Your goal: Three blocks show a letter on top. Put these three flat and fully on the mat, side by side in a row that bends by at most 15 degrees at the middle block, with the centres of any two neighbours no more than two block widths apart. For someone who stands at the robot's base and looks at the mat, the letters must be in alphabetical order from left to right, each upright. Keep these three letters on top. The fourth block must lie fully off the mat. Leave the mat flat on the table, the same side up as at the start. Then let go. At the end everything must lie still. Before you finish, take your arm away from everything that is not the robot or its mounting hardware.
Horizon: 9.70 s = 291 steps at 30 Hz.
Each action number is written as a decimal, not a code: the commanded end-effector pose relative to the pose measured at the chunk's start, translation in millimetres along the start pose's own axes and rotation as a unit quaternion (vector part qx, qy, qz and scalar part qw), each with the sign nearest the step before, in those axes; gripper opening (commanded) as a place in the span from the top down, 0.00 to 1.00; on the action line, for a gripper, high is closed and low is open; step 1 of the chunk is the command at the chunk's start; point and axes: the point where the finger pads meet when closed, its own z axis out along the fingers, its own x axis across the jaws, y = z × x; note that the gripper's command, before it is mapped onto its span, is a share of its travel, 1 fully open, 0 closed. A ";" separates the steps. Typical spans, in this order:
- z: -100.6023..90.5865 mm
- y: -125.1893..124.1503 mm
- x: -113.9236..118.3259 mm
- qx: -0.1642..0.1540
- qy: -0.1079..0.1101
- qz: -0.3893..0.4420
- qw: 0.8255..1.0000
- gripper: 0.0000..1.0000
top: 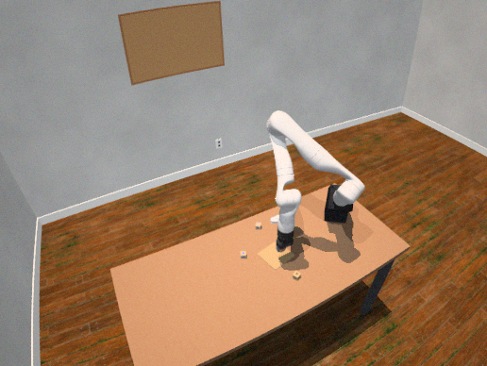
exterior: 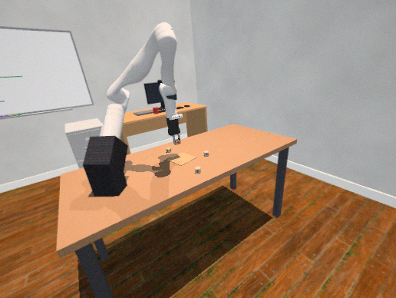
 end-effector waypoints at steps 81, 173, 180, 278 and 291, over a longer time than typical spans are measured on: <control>85.3 -3.0 -0.5 -0.003 -0.001 0.008 1.000 0.43; 89.4 -2.6 0.7 -0.004 0.000 0.006 1.000 0.37; 89.4 -2.6 0.7 -0.004 0.000 0.006 1.000 0.19; 1.6 -48.8 -7.1 0.008 0.005 0.200 0.980 0.00; 4.0 -100.4 -10.3 0.015 0.005 0.408 0.913 0.00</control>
